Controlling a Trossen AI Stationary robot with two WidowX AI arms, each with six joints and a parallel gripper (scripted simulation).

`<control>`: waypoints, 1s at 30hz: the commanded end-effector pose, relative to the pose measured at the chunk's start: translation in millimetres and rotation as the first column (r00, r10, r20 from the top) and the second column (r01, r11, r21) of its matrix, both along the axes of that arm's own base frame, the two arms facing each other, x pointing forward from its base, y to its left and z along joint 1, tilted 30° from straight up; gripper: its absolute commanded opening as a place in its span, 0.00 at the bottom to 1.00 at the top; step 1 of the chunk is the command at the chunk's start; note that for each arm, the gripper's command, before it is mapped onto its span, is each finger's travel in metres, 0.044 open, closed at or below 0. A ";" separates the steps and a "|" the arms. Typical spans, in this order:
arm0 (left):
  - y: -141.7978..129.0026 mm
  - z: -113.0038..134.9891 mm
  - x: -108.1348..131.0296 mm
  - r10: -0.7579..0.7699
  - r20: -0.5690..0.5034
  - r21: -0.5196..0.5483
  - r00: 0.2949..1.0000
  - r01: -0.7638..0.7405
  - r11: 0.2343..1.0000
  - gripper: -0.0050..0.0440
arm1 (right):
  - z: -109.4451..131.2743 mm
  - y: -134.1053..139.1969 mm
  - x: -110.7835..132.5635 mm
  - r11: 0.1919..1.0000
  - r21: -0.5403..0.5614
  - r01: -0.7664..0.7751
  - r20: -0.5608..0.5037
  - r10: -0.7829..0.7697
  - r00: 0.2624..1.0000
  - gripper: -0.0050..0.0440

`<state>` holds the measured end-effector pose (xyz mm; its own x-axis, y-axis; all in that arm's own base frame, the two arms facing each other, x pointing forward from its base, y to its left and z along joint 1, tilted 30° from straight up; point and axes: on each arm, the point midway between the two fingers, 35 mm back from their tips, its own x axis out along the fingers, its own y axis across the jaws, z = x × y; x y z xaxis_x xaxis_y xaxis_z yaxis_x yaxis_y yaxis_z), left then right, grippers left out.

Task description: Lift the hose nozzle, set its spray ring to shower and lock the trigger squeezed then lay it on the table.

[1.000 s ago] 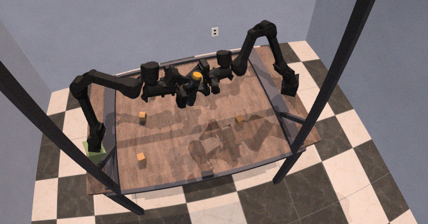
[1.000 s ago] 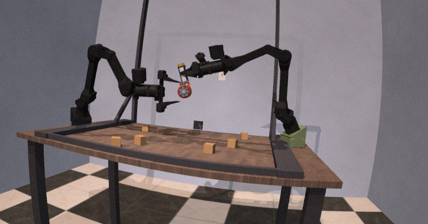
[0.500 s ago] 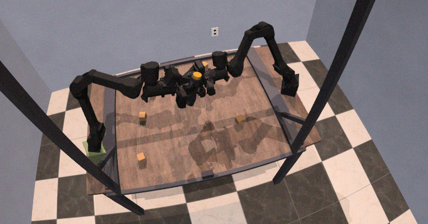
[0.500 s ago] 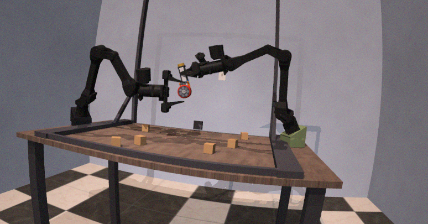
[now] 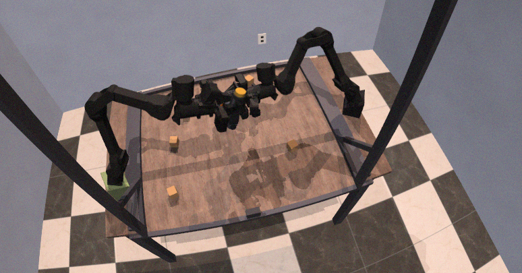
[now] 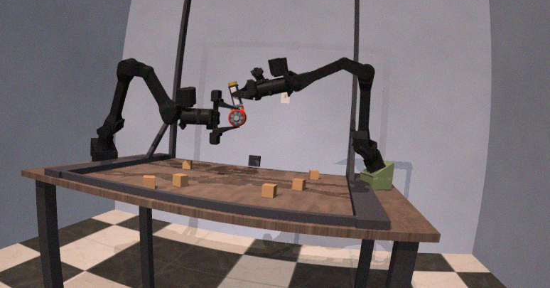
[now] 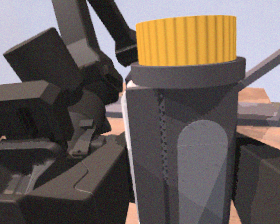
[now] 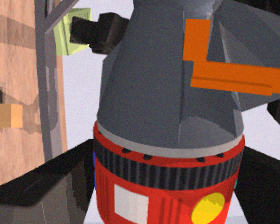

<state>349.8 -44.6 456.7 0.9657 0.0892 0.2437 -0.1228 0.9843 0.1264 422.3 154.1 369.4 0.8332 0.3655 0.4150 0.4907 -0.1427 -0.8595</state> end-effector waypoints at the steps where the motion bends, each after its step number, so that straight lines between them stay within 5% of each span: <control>1: 1.8 16.7 -10.3 -0.004 0.047 -0.006 0.999 0.004 1.000 0.45 | 9.1 -1.6 -2.8 1.000 0.008 0.004 0.018 -0.005 1.000 0.10; 13: 1.8 16.7 -10.3 -0.004 0.047 -0.006 0.999 0.004 1.000 0.45 | 11.3 -1.6 -4.0 1.000 -0.009 0.024 -0.043 -0.025 0.999 0.10; 22: 1.8 16.7 -10.3 -0.004 0.047 -0.006 0.999 0.004 1.000 0.45 | 17.6 -1.8 -5.9 0.995 -0.059 0.074 -0.208 -0.085 0.974 0.10; 30: 1.8 16.7 -10.3 -0.004 0.047 -0.006 0.999 0.004 1.000 0.45 | 15.8 -1.7 -5.2 0.997 -0.050 0.066 -0.182 -0.074 0.981 0.10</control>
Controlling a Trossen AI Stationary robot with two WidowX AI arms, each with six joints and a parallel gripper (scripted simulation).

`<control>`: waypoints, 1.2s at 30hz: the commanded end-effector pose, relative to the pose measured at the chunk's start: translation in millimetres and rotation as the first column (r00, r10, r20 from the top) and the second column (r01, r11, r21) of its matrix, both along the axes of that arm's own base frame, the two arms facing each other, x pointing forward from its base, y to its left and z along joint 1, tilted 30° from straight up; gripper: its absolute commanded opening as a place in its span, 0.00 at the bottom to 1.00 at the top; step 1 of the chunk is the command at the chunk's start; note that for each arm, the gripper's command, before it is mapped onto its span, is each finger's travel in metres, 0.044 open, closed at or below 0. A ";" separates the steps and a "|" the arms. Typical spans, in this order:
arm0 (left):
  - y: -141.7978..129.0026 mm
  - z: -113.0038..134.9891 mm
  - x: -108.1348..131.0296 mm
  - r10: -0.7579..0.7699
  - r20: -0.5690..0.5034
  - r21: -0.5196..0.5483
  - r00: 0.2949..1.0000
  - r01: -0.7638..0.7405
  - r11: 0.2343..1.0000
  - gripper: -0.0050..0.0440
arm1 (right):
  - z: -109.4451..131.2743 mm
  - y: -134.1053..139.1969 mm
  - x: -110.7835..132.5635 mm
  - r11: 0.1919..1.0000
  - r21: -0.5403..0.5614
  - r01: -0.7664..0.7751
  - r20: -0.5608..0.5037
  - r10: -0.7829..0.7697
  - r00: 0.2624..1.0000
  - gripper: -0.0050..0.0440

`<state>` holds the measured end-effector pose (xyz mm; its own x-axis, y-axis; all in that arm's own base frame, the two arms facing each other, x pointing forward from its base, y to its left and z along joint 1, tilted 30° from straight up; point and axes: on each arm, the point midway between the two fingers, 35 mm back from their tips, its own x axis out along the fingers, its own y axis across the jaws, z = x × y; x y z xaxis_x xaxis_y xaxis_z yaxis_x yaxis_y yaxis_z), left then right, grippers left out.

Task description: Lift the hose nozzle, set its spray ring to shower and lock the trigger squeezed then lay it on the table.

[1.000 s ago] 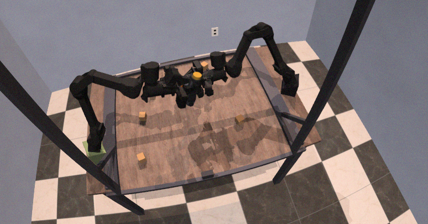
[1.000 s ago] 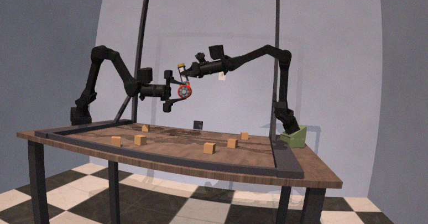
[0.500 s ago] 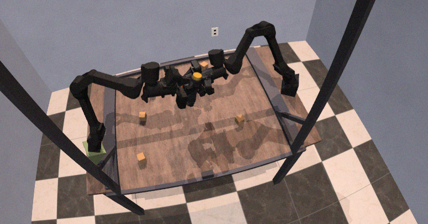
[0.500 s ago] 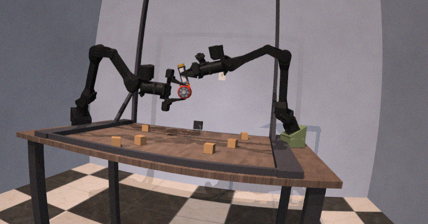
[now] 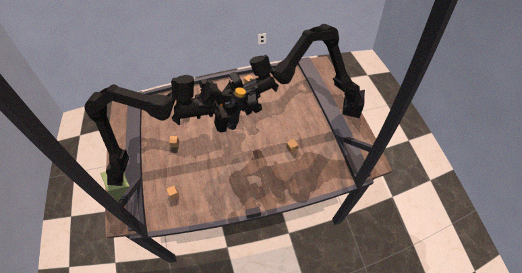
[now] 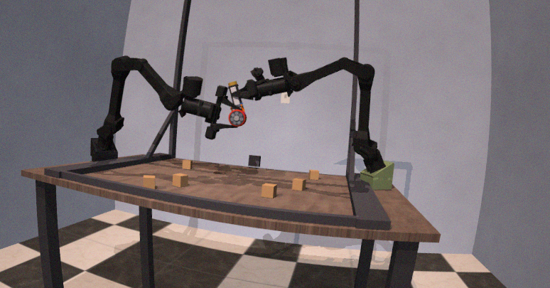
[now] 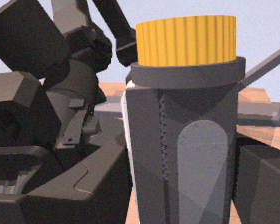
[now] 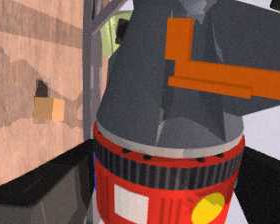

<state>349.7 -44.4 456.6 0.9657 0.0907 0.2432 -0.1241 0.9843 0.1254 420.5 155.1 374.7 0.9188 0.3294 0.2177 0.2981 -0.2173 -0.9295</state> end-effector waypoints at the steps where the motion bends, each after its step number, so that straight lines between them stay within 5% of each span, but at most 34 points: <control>1: 1.5 16.8 -10.1 -0.005 0.047 -0.005 0.999 0.005 1.000 0.45 | 10.5 -2.7 -3.5 1.000 0.011 0.010 0.018 -0.010 1.000 0.10; 14: 1.5 16.8 -10.1 -0.005 0.047 -0.005 0.999 0.005 1.000 0.45 | 19.4 -2.4 -5.9 0.995 -0.054 0.079 -0.205 -0.088 0.975 0.10; 17: 1.5 16.8 -10.1 -0.005 0.047 -0.005 0.999 0.005 1.000 0.45 | 17.1 -2.2 -5.4 0.996 -0.049 0.073 -0.189 -0.081 0.979 0.10; 18: 1.5 16.8 -10.1 -0.005 0.047 -0.005 0.999 0.005 1.000 0.45 | 16.9 -2.2 -5.3 0.996 -0.049 0.073 -0.189 -0.081 0.979 0.93; 36: 1.5 16.8 -10.1 -0.005 0.047 -0.005 0.999 0.005 1.000 0.45 | 16.9 -2.2 -5.3 0.996 -0.049 0.073 -0.189 -0.081 0.979 0.93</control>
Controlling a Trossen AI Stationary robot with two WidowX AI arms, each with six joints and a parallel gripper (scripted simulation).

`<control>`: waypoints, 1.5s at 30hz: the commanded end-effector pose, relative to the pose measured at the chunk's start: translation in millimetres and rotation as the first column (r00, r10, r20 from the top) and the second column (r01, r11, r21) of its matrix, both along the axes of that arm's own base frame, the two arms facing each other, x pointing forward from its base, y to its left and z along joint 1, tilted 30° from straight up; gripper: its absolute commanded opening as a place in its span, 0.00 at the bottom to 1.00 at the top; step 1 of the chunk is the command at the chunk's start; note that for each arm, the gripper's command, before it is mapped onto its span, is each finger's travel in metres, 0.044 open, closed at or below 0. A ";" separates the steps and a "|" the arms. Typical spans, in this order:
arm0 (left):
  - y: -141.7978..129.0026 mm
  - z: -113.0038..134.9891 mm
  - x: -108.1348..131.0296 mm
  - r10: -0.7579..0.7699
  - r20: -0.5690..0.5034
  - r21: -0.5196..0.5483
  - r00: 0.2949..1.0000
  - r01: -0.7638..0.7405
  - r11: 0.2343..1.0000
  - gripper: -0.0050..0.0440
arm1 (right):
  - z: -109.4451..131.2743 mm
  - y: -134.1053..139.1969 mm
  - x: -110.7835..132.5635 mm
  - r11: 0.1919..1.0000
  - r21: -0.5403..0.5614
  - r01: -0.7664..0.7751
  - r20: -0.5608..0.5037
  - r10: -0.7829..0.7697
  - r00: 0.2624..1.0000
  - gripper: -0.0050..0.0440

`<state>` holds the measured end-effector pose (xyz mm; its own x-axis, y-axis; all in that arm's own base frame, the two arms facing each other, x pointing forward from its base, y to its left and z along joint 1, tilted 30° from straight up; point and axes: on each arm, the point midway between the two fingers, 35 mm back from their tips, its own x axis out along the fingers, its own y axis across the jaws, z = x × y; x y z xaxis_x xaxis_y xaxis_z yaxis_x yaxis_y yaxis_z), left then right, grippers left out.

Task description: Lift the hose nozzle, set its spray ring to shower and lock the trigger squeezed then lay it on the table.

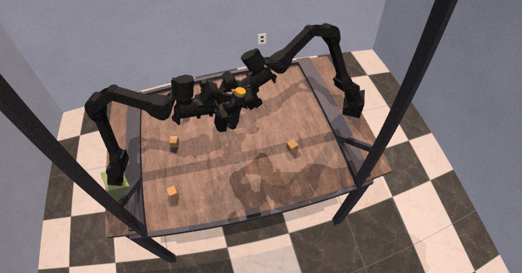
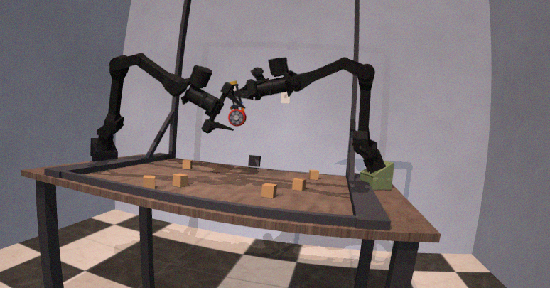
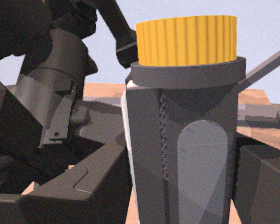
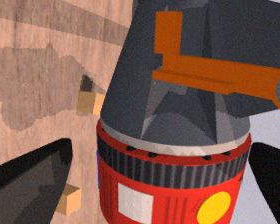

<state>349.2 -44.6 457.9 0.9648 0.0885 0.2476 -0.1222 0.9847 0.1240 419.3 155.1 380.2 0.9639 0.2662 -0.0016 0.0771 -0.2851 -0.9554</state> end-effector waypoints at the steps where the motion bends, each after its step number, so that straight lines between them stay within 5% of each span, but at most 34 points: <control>1: 1.8 15.5 -9.6 -0.003 0.043 -0.004 0.999 0.003 1.000 0.45 | 11.4 -2.1 -4.0 1.000 0.014 0.005 0.022 -0.005 1.000 0.93; 45: 1.8 15.5 -9.6 -0.003 0.043 -0.004 0.999 0.003 1.000 0.45 | 10.2 -18.2 -62.1 1.000 0.015 0.003 0.023 -0.004 1.000 0.93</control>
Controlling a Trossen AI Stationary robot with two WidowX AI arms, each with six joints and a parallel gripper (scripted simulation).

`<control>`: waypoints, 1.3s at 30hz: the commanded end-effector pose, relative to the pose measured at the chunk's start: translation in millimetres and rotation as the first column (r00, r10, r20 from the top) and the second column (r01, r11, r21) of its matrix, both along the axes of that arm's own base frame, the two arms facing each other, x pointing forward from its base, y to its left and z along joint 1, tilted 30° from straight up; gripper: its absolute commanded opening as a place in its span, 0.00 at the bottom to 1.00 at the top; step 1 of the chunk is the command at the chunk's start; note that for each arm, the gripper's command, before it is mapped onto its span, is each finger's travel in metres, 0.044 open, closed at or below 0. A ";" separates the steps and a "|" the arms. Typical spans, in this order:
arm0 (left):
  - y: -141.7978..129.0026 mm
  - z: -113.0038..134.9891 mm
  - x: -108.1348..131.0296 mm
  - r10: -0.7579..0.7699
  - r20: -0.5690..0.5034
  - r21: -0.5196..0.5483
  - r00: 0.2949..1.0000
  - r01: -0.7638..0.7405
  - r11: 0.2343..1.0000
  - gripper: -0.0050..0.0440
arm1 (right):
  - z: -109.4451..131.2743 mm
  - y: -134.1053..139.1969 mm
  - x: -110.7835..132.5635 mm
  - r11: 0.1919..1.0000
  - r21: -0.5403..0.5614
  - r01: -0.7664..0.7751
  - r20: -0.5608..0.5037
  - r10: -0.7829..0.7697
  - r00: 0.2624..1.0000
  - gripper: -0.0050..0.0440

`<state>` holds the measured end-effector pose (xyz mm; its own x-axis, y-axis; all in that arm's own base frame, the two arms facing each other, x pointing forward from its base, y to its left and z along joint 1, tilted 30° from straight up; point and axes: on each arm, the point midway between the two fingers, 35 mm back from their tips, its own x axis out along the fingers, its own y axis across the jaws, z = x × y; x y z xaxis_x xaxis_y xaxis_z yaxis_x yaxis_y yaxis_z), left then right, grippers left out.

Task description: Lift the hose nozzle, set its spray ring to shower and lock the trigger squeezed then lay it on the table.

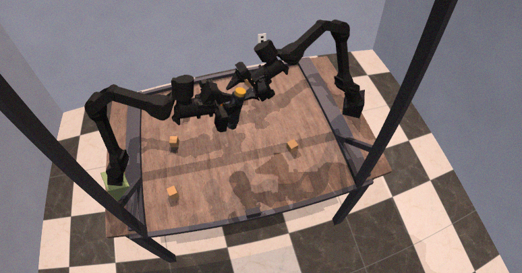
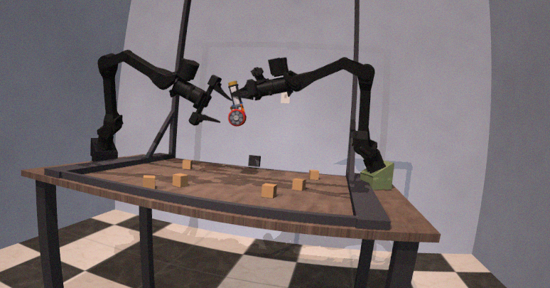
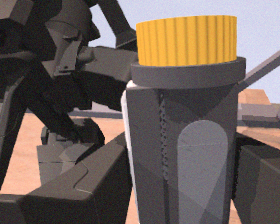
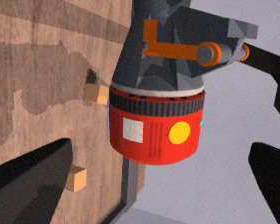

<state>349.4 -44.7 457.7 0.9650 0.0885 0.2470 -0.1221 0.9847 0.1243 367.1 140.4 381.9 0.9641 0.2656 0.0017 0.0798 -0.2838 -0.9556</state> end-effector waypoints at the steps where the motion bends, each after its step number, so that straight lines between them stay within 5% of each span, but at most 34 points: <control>1: 1.8 15.7 -9.8 -0.003 0.043 -0.004 0.999 0.003 1.000 0.45 | 8.5 -4.0 -11.5 1.000 0.013 0.003 0.020 -0.003 1.000 0.93; 39: 1.8 15.8 -9.8 -0.003 0.043 -0.004 0.999 0.003 1.000 0.45 | 6.1 -14.3 -49.2 1.000 0.012 0.002 0.015 -0.003 1.000 0.93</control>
<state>349.4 -44.7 457.6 0.9650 0.0885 0.2470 -0.1221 0.9847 0.1243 322.3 128.3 381.2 0.9637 0.2671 0.0017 0.0803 -0.2836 -0.9556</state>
